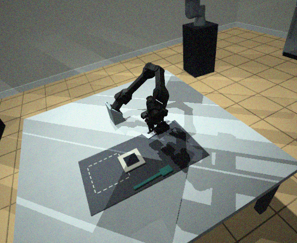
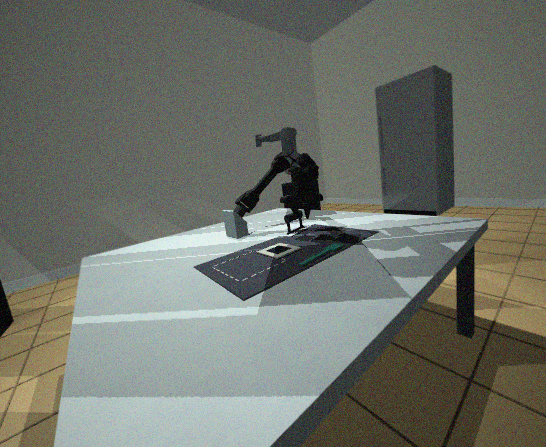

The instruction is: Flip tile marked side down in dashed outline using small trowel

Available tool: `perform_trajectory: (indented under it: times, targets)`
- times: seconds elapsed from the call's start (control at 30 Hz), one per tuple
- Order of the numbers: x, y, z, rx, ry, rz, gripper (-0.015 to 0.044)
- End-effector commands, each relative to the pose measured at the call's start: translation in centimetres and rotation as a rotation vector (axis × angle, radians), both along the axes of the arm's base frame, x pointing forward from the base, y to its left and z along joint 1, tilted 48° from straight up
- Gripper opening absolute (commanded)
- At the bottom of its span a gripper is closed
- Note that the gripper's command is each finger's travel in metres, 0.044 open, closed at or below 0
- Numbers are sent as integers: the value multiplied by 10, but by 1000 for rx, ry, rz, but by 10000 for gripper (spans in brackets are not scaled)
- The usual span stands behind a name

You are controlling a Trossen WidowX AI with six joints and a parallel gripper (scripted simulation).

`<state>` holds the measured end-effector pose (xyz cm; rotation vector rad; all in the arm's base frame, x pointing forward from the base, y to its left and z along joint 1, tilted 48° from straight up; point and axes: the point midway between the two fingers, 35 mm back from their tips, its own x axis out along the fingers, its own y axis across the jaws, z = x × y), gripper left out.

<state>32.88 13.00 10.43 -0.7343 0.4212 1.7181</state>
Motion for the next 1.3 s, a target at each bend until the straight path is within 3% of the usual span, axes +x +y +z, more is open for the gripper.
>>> perform_trajectory:
  times: [0.0,1.27]
  targets:
    - [-6,0,5,-18,96,-90,270]
    - [-53,0,39,-200,1059,-967,270]
